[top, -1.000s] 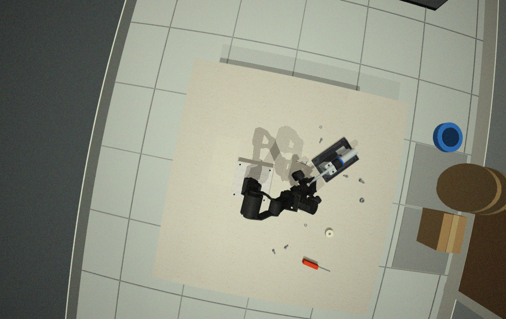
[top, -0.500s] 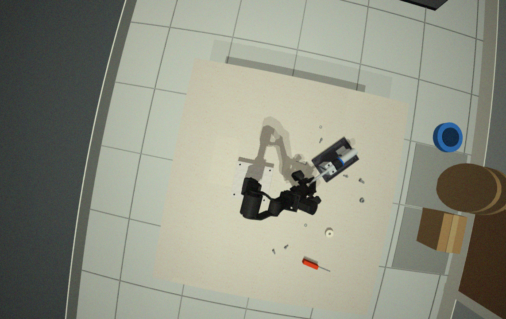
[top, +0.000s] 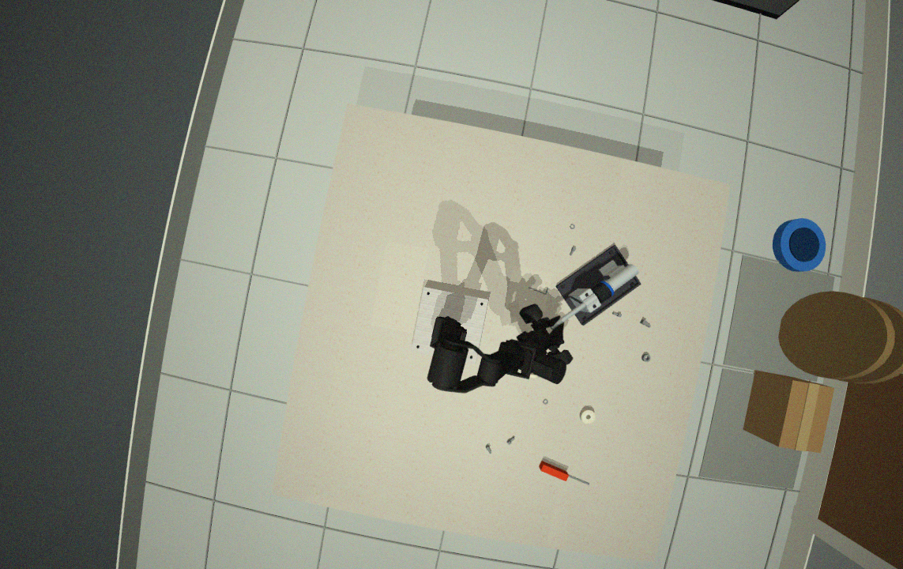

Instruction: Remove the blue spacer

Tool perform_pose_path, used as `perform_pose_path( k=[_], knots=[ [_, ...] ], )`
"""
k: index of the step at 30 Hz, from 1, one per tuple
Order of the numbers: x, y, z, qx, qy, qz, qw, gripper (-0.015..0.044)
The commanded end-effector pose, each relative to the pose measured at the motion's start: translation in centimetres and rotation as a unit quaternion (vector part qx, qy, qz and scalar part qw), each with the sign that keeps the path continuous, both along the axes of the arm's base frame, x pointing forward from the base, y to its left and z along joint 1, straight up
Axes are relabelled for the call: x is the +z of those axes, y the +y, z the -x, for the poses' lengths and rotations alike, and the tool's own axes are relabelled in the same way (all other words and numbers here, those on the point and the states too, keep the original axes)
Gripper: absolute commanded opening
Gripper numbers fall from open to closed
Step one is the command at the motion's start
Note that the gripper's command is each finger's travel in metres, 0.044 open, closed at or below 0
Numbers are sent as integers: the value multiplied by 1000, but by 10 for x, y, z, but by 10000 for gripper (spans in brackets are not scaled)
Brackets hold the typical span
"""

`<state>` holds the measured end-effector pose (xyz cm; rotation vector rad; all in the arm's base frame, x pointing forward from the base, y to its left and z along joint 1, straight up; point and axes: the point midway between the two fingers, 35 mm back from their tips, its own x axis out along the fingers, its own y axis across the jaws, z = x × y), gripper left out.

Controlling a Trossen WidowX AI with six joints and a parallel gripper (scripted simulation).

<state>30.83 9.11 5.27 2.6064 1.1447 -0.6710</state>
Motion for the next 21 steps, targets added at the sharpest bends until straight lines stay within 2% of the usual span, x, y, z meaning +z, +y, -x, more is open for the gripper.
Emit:
perform_pose_path(
  k=[1,21],
  knots=[
    [0,0,1,1,0,0,1000,0],
    [0,-2,2,1,0,0,1000,0]
  ],
)
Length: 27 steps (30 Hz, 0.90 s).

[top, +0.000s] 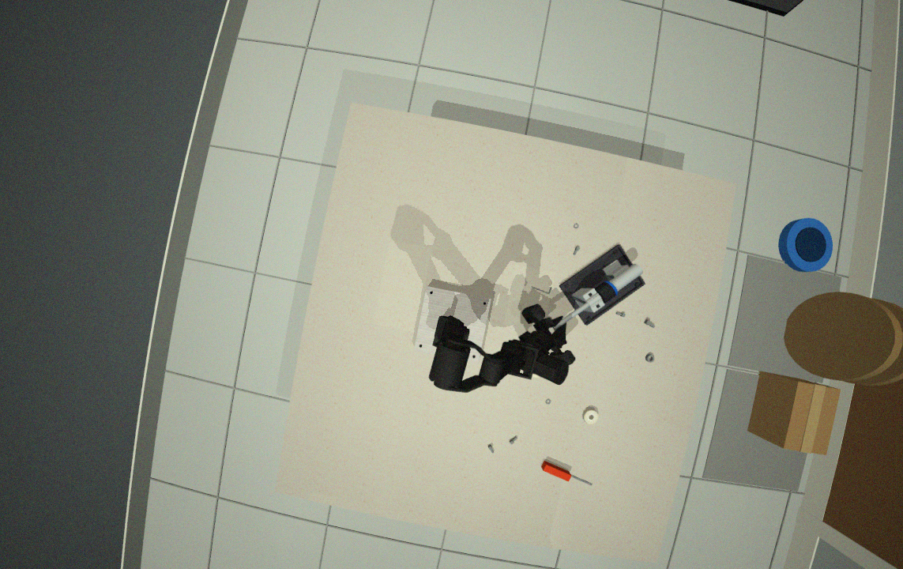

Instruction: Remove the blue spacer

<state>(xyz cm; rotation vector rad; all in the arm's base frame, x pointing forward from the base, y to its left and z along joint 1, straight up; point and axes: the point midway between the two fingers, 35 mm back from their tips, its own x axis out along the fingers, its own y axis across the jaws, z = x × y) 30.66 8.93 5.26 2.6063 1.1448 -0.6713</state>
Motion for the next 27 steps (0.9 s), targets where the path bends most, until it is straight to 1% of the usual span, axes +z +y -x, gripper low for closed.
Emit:
perform_pose_path(
  k=[1,27],
  knots=[
    [0,0,1,1,-1,0,1000,0],
    [0,-3,3,1,0,0,1000,0]
  ],
)
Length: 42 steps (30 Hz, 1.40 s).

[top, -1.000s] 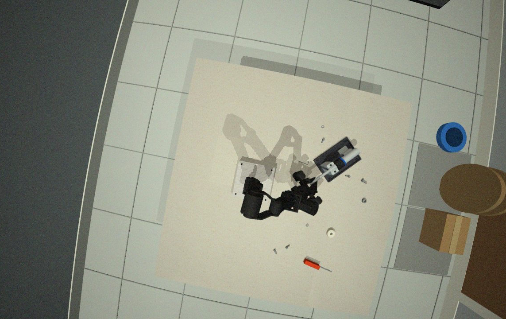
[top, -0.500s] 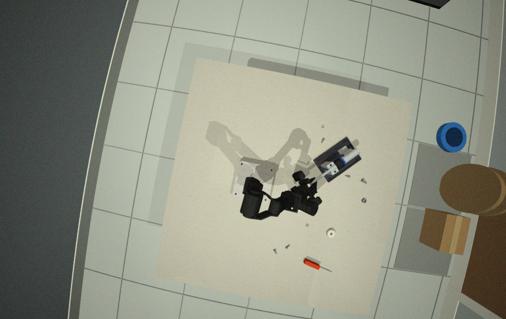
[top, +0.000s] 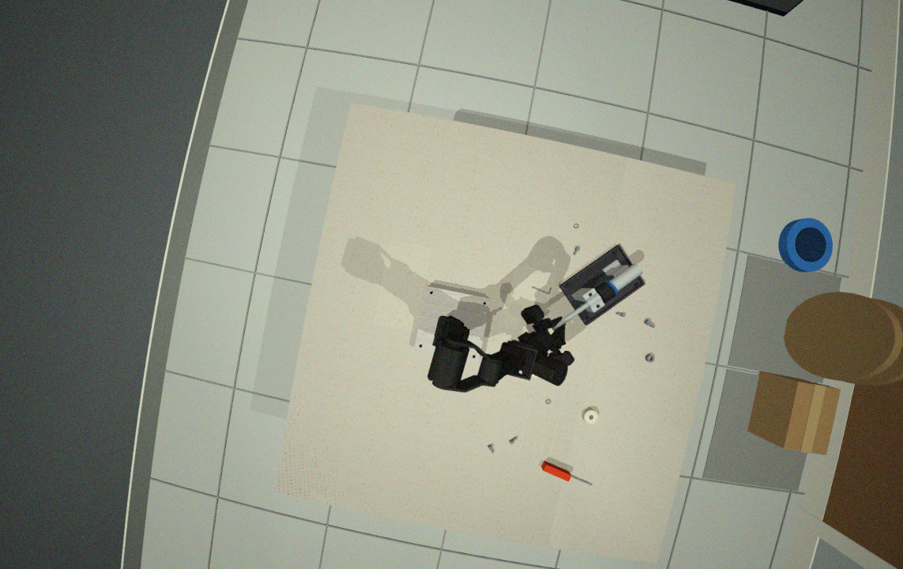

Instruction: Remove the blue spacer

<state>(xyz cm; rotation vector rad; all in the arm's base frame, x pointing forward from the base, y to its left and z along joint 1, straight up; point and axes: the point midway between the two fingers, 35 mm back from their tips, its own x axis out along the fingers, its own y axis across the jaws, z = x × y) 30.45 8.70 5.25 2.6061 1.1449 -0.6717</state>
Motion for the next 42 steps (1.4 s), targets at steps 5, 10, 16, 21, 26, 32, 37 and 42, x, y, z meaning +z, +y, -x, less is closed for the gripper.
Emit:
perform_pose_path(
  k=[5,10,16,21,26,32,37,42],
  knots=[
    [0,-1,1,1,-1,0,1000,0],
    [0,-1,2,1,-1,0,1000,0],
    [0,-2,2,1,0,0,1000,0],
    [0,-2,2,1,0,0,1000,0],
    [0,-3,3,1,0,0,1000,0],
    [0,-3,3,1,0,0,1000,0],
    [0,-4,4,1,0,0,1000,0],
    [0,-4,4,1,0,0,1000,0]
  ],
)
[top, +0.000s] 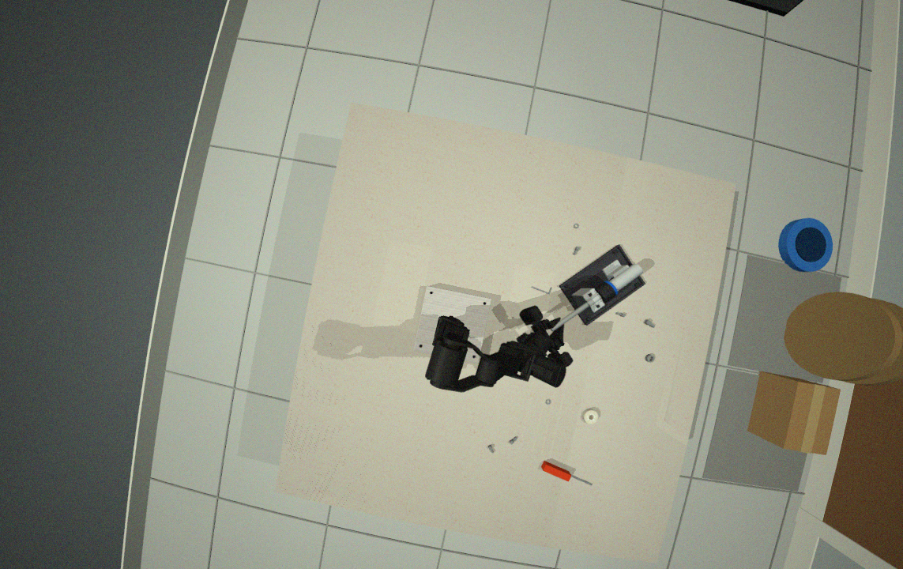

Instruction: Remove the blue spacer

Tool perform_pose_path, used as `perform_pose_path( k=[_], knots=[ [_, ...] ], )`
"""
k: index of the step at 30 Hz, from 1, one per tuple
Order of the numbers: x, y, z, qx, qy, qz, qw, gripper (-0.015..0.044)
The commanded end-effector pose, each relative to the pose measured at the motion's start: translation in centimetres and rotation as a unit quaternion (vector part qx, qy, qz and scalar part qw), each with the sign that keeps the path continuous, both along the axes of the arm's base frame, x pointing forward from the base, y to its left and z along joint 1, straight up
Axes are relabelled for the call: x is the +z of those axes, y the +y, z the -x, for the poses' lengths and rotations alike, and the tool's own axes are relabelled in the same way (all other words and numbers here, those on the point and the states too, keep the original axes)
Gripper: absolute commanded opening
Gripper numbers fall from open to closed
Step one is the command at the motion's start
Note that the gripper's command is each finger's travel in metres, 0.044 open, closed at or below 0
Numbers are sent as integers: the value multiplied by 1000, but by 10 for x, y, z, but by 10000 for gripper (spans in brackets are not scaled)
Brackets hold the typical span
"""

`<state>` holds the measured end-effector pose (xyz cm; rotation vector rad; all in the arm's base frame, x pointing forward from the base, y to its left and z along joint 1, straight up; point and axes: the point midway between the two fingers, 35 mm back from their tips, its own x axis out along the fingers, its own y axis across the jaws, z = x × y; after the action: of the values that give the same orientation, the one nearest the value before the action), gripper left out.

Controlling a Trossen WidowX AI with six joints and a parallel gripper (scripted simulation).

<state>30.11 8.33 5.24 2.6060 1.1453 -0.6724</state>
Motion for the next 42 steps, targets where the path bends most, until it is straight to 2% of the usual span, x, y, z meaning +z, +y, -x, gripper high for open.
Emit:
perform_pose_path(
  k=[1,42],
  knots=[
    [0,-1,1,1,-1,0,1000,0],
    [0,-4,4,1,-1,1,1000,0]
  ],
)
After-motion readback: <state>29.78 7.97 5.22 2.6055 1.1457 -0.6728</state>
